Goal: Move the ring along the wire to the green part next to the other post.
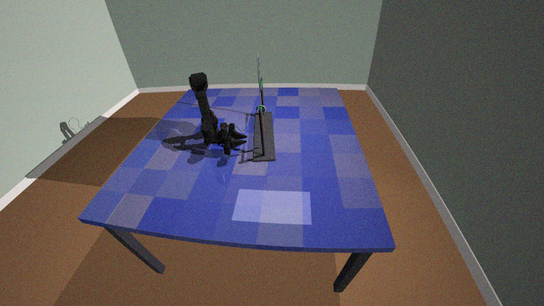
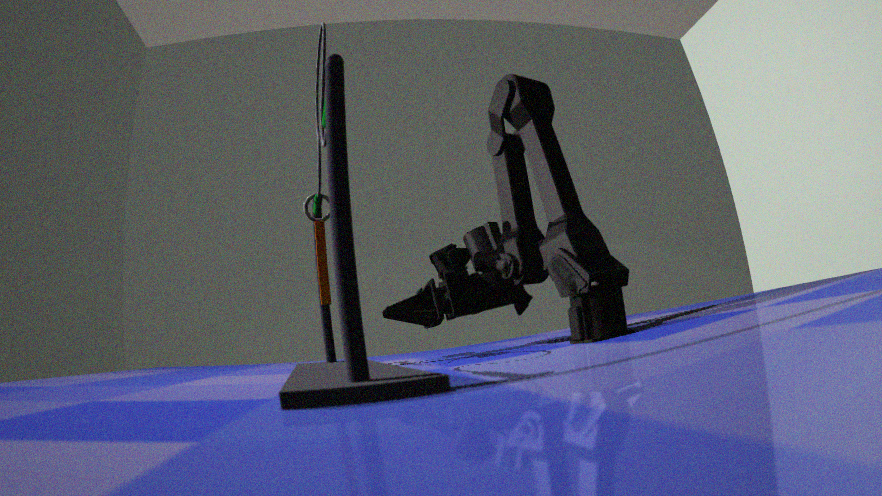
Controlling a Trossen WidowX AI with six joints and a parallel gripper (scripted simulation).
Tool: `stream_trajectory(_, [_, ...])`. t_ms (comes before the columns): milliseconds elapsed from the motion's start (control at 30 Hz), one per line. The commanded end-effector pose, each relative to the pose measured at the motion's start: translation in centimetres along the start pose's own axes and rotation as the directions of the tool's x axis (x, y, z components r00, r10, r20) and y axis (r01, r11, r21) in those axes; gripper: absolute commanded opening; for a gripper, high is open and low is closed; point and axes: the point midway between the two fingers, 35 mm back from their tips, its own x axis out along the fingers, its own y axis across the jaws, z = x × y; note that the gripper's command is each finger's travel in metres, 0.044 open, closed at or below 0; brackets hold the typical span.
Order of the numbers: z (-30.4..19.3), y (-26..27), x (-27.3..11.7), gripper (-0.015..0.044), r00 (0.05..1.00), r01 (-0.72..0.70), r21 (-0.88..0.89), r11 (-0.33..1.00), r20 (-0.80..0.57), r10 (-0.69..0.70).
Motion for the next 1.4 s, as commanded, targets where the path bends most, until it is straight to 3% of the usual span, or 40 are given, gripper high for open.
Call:
stream_trajectory(0, [-0.6, 1.2, -0.6, 0.0160, 1.000, -0.026, -0.053, 0.998, 0.009, 0.026])
stream_trajectory(533, [4.5, 1.6, 3.2, 0.0160, 1.000, -0.026, -0.055, 0.998, 0.012, 0.026])
stream_trajectory(1367, [4.7, 1.3, 6.2, 0.0160, 1.000, -0.026, -0.056, 0.998, 0.011, 0.027])
